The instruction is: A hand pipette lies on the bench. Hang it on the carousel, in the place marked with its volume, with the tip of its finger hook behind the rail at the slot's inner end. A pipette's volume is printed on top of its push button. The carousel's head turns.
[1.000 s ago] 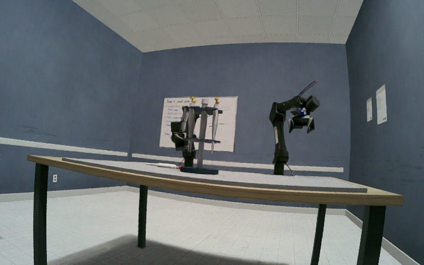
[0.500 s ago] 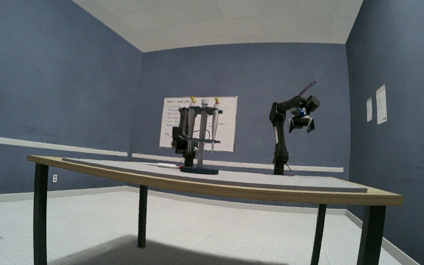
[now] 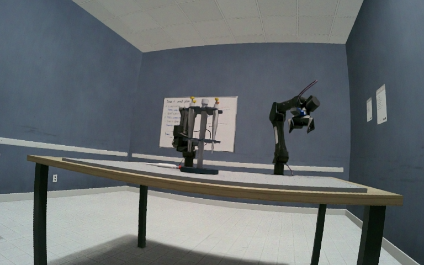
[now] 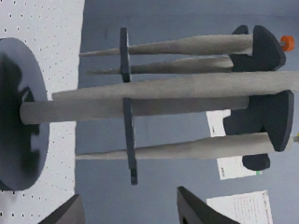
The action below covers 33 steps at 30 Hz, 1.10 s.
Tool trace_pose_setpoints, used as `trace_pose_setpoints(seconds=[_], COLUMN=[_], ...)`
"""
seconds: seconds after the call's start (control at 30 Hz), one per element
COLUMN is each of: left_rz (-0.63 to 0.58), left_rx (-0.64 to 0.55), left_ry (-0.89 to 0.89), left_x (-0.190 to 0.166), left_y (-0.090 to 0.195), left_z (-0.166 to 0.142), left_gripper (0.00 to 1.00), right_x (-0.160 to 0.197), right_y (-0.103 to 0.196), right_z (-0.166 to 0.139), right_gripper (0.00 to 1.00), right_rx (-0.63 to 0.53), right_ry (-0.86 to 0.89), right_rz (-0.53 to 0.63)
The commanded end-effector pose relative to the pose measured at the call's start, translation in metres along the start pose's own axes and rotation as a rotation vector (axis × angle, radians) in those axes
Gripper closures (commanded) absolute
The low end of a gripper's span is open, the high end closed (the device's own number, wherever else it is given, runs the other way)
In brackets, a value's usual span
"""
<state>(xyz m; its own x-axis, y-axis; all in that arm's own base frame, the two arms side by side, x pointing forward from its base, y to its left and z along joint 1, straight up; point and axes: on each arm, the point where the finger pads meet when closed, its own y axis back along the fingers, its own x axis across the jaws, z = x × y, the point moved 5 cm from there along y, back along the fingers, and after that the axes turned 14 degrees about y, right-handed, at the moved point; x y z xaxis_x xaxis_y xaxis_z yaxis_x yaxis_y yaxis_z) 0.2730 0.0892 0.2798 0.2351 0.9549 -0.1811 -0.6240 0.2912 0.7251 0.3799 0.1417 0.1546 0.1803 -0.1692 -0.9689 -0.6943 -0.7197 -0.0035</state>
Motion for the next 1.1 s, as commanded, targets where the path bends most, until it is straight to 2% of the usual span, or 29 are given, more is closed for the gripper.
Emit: trace_pose_setpoints(seconds=[0.0, 1.07], left_rz=[0.002, 0.002], left_rx=[-0.034, -0.034], left_ry=[-0.023, -0.023], left_x=[-0.0001, -0.0001], left_y=[0.0048, 0.0048], left_z=[0.0071, 0.0071], left_gripper=[0.0, 0.0], right_x=[-0.0009, -0.0067], right_y=[-0.0142, -0.0169], right_z=[-0.003, -0.0072], right_gripper=[0.51, 0.51], right_rx=[0.008, 0.019], right_ry=[-0.01, -0.001], right_rz=[0.003, -0.008])
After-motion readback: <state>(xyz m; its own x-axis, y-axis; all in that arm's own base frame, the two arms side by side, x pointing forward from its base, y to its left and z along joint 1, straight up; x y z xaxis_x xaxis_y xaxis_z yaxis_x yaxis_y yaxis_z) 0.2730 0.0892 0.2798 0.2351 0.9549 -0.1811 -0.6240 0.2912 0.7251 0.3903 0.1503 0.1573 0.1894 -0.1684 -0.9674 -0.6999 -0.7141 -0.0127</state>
